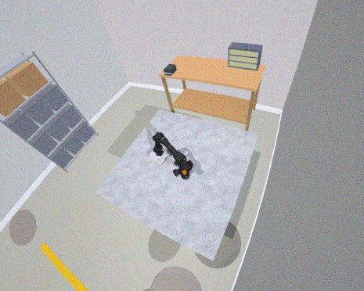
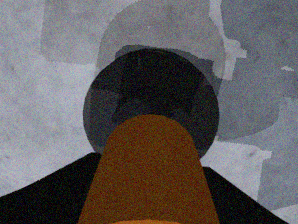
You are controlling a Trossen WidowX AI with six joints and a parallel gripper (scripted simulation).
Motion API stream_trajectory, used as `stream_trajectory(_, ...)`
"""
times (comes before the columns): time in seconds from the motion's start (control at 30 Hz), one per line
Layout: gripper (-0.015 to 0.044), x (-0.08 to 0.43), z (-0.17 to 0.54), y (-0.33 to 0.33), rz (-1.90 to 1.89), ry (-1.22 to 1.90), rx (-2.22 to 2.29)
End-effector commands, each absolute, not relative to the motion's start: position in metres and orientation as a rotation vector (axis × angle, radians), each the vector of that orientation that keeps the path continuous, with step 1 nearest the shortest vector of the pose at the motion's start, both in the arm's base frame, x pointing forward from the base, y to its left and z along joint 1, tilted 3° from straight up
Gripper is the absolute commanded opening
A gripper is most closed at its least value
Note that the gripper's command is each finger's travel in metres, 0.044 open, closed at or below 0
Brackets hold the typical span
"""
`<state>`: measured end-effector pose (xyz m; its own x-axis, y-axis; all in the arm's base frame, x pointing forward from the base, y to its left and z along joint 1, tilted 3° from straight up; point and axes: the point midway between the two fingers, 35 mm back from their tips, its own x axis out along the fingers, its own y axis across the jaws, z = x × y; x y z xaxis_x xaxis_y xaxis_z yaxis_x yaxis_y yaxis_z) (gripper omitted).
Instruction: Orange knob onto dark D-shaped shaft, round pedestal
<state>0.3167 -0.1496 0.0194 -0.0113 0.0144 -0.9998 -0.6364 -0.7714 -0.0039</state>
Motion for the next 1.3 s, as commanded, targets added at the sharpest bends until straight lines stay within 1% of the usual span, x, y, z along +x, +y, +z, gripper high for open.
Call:
stream_trajectory(0.0, 0.0000, 0.3163, 0.0182, -0.1493, 1.857, 0.615, -1.832)
stream_trajectory(0.57, 0.0000, 0.3178, 0.0213, -0.1506, 1.856, 0.615, -1.832)
stream_trajectory(0.7, 0.0000, 0.3177, 0.0213, -0.1507, 1.797, 0.689, -1.773)
stream_trajectory(1.03, 0.0000, 0.3157, 0.0181, -0.1506, 1.357, 1.113, -1.332)
stream_trajectory(1.27, 0.0000, 0.3160, 0.0183, -0.1515, 0.996, 1.338, -0.971)
